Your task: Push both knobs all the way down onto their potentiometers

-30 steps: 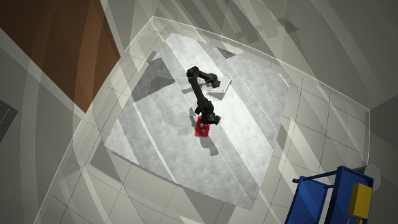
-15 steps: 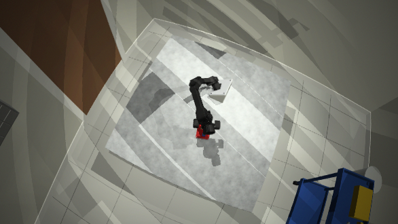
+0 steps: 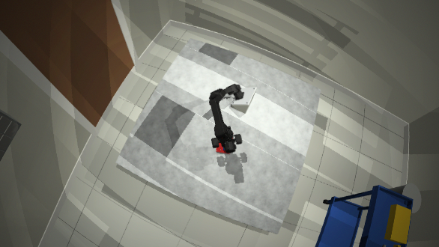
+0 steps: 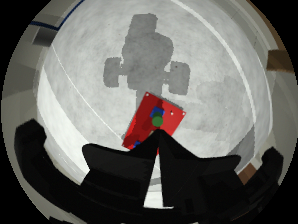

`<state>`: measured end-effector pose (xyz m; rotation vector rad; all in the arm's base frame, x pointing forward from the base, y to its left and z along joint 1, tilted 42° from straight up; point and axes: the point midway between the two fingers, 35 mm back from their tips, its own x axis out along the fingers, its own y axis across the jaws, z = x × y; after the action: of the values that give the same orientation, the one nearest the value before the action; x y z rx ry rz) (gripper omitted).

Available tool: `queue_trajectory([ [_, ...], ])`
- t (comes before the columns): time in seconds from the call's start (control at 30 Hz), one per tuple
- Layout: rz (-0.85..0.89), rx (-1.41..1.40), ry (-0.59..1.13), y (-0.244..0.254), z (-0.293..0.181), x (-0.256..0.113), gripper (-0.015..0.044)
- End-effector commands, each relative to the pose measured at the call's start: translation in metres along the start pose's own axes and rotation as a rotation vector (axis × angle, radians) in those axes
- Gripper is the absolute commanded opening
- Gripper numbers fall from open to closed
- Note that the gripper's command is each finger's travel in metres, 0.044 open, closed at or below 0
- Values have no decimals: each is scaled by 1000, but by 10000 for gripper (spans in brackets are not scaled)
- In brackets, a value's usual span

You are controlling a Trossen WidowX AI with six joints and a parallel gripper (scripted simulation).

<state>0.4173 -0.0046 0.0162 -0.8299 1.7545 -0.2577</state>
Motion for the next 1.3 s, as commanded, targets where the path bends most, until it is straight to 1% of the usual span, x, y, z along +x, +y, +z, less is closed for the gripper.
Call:
queue_trajectory([
  [0.0,2,-12,17,0,-2,14,0],
  [0.23,2,-12,17,0,-2,16,0],
  [0.63,1,-12,17,0,-3,34,0],
  [1.27,1,-12,17,0,-3,36,0],
])
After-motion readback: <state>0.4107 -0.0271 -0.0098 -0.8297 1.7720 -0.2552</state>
